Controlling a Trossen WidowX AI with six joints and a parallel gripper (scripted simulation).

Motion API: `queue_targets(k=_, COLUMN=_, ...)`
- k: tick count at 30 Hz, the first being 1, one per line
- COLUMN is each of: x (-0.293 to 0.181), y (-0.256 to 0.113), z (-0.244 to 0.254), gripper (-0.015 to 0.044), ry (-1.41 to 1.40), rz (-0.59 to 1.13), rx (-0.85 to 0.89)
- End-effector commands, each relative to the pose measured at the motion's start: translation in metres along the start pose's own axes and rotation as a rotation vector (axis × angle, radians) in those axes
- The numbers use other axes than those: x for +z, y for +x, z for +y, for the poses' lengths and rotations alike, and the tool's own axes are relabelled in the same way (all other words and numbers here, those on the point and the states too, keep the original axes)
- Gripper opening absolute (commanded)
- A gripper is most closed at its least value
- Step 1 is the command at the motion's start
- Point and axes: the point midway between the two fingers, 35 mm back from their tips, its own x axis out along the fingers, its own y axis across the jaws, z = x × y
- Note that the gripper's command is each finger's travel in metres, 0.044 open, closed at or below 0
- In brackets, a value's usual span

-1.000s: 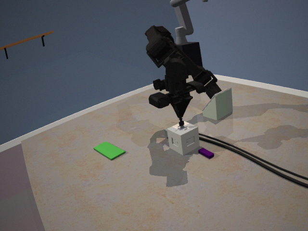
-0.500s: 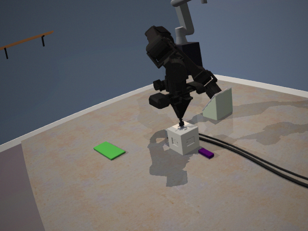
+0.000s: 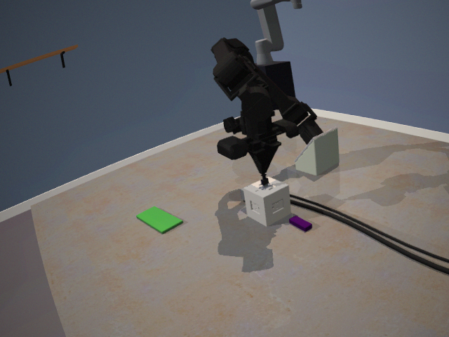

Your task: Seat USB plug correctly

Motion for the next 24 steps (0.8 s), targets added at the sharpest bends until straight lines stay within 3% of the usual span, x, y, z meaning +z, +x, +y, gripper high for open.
queue_targets(k=1, x=0.0002, y=0.0021, z=-0.0009, gripper=0.0000, ry=-0.009, rz=-0.005, rx=0.000)
queue_targets(k=24, x=0.0000, y=0.0048, z=-0.0009, gripper=0.0000, ry=-0.009, rz=-0.005, rx=0.000)
